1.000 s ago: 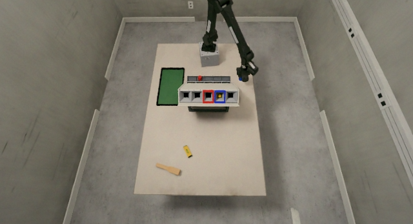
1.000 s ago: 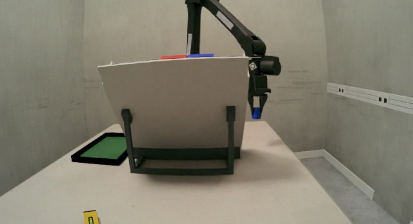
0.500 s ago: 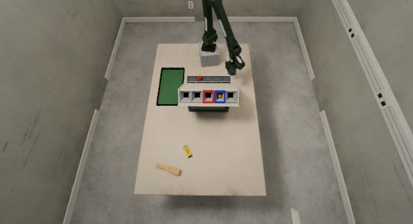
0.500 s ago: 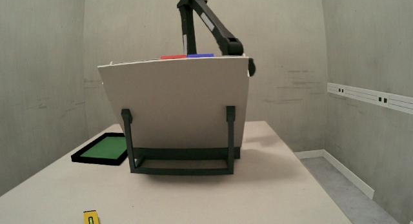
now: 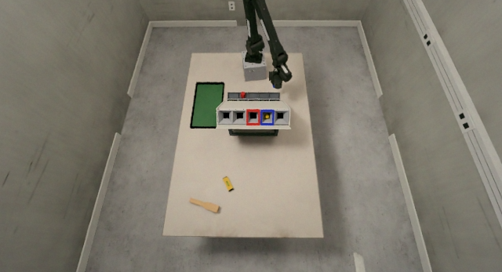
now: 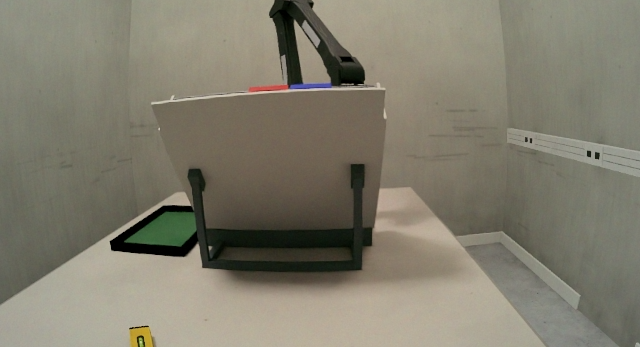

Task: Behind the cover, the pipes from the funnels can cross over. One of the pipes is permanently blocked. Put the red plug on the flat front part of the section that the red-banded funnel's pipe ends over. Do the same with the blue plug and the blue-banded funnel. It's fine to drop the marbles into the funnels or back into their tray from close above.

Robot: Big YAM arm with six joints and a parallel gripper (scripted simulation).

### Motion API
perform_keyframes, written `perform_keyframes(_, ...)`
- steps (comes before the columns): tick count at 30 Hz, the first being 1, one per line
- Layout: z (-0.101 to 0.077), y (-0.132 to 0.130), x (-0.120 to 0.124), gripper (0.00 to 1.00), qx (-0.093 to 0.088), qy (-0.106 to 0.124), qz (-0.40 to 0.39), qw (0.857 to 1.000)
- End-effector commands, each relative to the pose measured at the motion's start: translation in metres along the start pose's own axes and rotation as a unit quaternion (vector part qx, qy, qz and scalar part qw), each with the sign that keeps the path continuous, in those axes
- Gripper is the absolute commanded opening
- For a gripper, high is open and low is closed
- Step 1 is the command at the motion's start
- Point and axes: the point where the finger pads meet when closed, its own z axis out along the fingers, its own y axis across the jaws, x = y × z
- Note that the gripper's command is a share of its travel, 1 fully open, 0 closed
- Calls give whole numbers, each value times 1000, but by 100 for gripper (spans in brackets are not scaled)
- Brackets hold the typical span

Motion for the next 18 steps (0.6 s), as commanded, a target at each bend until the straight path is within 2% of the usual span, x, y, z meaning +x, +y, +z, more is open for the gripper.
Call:
perform_keyframes(1, -6, 6, -10, 0, -2, -3, 1, 1000)
perform_keyframes(18, -7, 5, -10, 0, -1, -3, 1, 1000)
